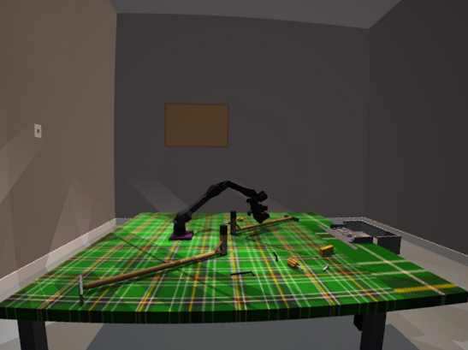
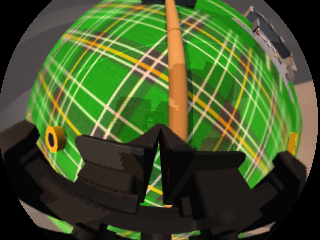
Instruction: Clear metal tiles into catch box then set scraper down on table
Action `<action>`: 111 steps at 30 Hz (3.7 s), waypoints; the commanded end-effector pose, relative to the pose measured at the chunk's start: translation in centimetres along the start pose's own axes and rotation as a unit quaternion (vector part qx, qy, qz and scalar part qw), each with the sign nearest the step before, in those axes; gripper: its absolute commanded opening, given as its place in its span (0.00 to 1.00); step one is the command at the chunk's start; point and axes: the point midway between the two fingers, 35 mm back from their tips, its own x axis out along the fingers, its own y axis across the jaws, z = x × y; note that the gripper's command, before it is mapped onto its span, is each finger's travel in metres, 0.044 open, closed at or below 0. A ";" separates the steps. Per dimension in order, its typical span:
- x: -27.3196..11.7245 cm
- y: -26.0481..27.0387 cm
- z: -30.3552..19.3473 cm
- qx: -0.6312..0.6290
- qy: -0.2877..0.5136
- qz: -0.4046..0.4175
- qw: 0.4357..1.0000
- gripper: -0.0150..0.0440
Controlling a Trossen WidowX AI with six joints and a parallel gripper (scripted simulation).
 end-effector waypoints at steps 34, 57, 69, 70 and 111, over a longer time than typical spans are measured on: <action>0.3 -3.9 0.2 -0.002 0.002 -0.002 1.000 0.25; 0.3 -6.1 0.2 -0.003 0.001 -0.003 1.000 0.25; -1.8 -5.5 1.4 -0.005 -0.014 -0.002 1.000 0.25; -2.1 -5.5 1.6 -0.005 -0.016 -0.002 1.000 0.25; -4.8 -1.1 -2.1 0.037 0.092 -0.015 0.995 0.25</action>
